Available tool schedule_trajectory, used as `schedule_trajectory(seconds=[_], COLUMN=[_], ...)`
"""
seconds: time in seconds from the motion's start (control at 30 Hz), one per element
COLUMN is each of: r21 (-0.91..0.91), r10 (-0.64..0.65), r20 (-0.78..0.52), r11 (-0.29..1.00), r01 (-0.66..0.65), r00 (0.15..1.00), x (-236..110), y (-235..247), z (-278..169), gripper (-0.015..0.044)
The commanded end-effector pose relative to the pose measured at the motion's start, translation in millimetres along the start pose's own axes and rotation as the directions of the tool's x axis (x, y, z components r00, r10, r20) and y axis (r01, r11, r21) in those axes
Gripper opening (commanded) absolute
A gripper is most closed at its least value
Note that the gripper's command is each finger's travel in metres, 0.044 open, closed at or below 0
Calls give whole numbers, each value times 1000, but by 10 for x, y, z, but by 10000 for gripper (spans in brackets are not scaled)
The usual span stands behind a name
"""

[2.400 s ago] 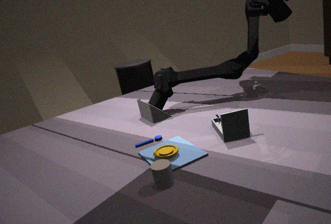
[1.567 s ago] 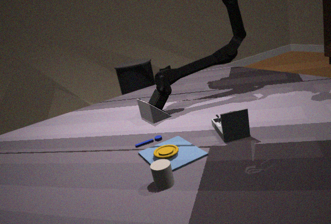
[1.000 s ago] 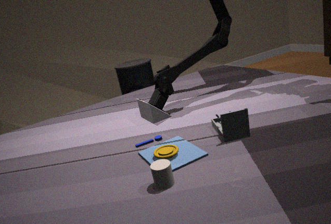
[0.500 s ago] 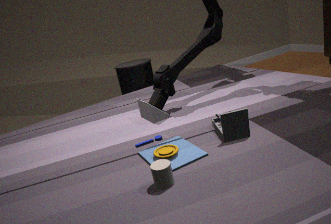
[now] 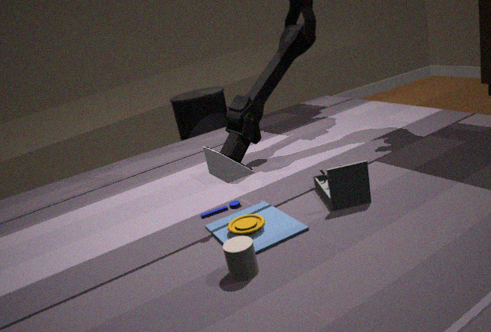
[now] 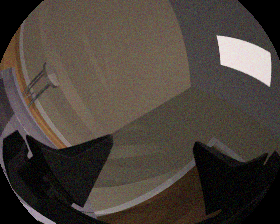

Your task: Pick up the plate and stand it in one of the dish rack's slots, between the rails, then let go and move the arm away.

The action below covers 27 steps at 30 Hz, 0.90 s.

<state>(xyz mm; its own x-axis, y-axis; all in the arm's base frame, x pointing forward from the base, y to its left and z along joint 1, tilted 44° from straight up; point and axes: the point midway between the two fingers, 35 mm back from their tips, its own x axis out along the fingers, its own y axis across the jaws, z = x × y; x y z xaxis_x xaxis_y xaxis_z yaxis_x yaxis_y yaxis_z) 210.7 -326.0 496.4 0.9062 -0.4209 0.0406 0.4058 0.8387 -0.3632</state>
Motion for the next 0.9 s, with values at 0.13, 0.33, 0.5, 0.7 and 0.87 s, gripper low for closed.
schedule_trajectory(seconds=[0.13,0.33,0.5,0.7,0.87], r21=[179,272,335,403,454], r10=[158,255,336,448,539], r20=[-143,-209,-275,-362,-424], r11=[975,942,912,866,822], r01=[-132,-195,-238,-297,-344], r00=[977,944,901,818,728], x=[464,663,799,949,1020], y=[326,580,799,1162,1501], z=[-686,-1018,-1326,-1754,-2085], gripper=[400,400,400,400,400])
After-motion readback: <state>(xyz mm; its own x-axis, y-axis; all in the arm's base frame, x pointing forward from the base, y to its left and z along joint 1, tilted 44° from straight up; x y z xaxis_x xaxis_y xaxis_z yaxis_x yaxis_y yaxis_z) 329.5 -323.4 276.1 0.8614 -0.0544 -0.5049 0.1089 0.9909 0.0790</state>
